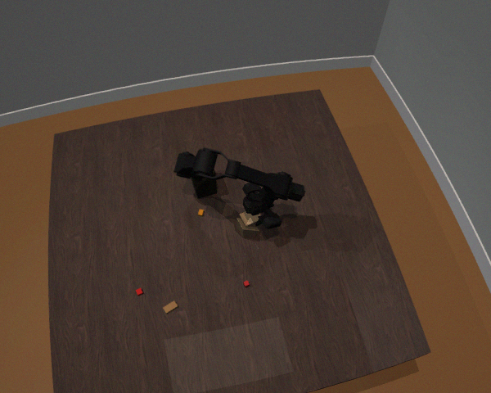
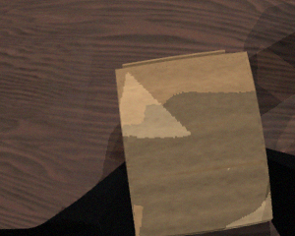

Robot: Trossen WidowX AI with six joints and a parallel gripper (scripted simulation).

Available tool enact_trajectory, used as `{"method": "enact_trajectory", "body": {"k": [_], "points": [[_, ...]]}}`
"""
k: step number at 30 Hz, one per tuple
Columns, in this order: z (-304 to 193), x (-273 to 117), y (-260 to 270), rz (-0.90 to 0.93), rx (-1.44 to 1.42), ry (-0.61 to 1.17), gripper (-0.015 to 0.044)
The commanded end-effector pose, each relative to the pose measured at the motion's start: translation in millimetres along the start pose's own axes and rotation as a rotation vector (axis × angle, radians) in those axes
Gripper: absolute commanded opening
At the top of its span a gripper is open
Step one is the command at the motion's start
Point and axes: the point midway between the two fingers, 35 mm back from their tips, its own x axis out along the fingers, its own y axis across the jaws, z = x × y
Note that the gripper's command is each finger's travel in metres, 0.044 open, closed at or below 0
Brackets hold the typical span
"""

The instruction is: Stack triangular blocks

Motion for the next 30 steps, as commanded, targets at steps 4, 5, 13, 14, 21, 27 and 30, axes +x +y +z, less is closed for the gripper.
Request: {"method": "enact_trajectory", "body": {"k": [4,5,13,14,21,27,30], "points": [[0,5,1,0.006,-0.004,-0.003,0.0000],[0,5,1,0.006,-0.004,-0.003,0.0000],[0,10,1,0.006,-0.004,-0.004,0.0000],[0,11,1,0.006,-0.004,-0.004,0.0000],[0,16,1,0.006,-0.004,-0.004,0.0000],[1,19,1,0.006,-0.004,-0.005,0.0000],[1,19,1,0.006,-0.004,-0.005,0.0000]]}}
